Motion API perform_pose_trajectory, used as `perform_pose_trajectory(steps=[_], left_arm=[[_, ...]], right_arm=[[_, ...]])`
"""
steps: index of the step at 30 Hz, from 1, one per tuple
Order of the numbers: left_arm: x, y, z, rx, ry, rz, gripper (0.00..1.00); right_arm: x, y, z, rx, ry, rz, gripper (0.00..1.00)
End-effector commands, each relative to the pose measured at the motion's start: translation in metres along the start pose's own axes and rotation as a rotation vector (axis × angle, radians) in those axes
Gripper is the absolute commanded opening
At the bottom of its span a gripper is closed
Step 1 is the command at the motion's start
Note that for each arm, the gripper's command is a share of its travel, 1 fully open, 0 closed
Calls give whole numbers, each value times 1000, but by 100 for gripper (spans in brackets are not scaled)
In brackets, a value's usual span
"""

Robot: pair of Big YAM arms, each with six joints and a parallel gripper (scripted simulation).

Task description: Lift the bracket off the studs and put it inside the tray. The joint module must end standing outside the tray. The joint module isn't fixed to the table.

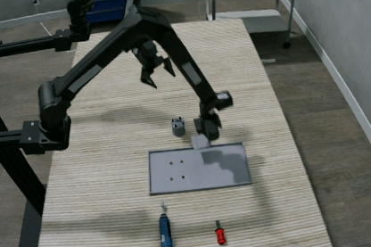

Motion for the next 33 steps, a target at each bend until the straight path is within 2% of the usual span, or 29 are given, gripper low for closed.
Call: perform_pose_trajectory(steps=[1, 4, 12, 20, 33], left_arm=[[-33, -15, -30, -34, 83, -78, 100], [-46, -20, -52, -66, 99, -100, 100], [-58, -22, -77, -105, 109, -126, 100], [-59, -22, -75, -126, 94, -128, 100], [-45, -27, -78, -123, 107, -105, 100]], right_arm=[[-39, -31, 6, 6, -26, -3, 0], [-64, -40, 6, 8, -67, -7, 0], [-71, -33, 13, -13, -92, -8, 0], [-71, -33, 12, -7, -92, -9, 0], [-72, -68, 1, 18, -82, -11, 0]])
Point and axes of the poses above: on each arm, the point where the finger pads meet when closed, its own y axis back along the fingers, its own z axis across the jaws, x = y × z, the point moved 9 cm from there along y, back along the fingers, and after that the axes turned 1 degree about y, right-handed, at the moved point
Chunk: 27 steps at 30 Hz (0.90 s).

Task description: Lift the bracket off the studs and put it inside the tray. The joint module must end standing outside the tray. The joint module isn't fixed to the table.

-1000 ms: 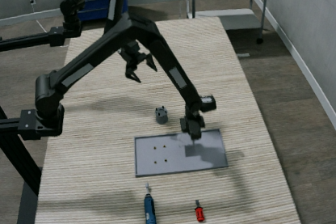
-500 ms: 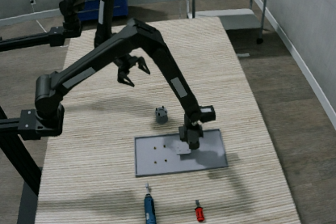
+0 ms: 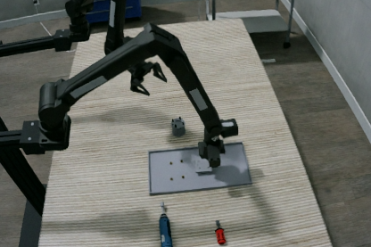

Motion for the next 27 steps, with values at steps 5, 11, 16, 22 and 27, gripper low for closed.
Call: perform_pose_trajectory(steps=[5, 11, 16, 22, 27], left_arm=[[7, -9, 1, -8, 20, -13, 100], [11, -13, 6, -21, 26, -13, 100], [15, -19, 3, -16, 26, -14, 100], [20, -26, 5, -23, 30, -14, 100], [23, -30, 6, -22, 31, -13, 100]], right_arm=[[-4, -11, 15, -6, 10, 2, 0], [5, -11, 14, -22, 16, 5, 11], [5, 26, 12, -31, 18, 7, 68], [6, 54, 13, -29, 10, 6, 97], [4, 65, 13, -29, 4, 6, 97]])
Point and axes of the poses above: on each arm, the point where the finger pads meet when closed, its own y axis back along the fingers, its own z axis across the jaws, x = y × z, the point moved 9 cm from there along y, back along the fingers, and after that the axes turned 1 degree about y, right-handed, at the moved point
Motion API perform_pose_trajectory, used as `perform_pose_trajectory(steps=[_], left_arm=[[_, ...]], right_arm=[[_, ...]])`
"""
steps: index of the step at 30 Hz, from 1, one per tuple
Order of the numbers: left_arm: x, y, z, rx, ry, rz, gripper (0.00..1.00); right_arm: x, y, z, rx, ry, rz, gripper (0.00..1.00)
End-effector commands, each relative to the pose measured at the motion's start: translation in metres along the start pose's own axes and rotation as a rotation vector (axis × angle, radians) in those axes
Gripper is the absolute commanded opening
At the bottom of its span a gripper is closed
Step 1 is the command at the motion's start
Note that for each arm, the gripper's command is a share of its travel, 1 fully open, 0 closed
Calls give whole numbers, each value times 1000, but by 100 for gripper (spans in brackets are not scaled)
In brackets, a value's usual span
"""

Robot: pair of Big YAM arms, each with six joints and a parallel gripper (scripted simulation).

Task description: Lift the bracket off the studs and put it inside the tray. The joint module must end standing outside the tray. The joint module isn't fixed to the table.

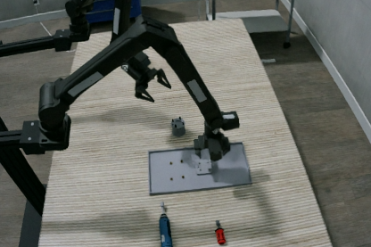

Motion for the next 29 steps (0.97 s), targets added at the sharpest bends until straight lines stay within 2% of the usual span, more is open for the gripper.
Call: perform_pose_trajectory(steps=[1, 7, 17, 25, 26, 29], left_arm=[[5, -5, 4, -11, 18, -11, 100], [10, -11, 4, -8, 19, -3, 100], [13, -14, 4, -7, 19, -2, 100], [13, -14, 4, -7, 19, -2, 100], [13, -14, 4, -7, 19, -2, 100], [13, -14, 4, -7, 19, -2, 100]], right_arm=[[4, 28, 10, -24, -8, 3, 97], [7, 44, 10, -25, -4, 4, 97], [2, 50, 14, -32, -14, 4, 97], [2, 50, 14, -32, -14, 4, 97], [1, 39, 11, -22, -5, 2, 97], [1, 39, 11, -22, -5, 2, 97]])
Point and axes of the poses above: on each arm, the point where the finger pads meet when closed, its own y axis back along the fingers, its own z axis across the jaws, x = y × z, the point moved 9 cm from there along y, back along the fingers, and after that the axes turned 1 degree about y, right-handed, at the moved point
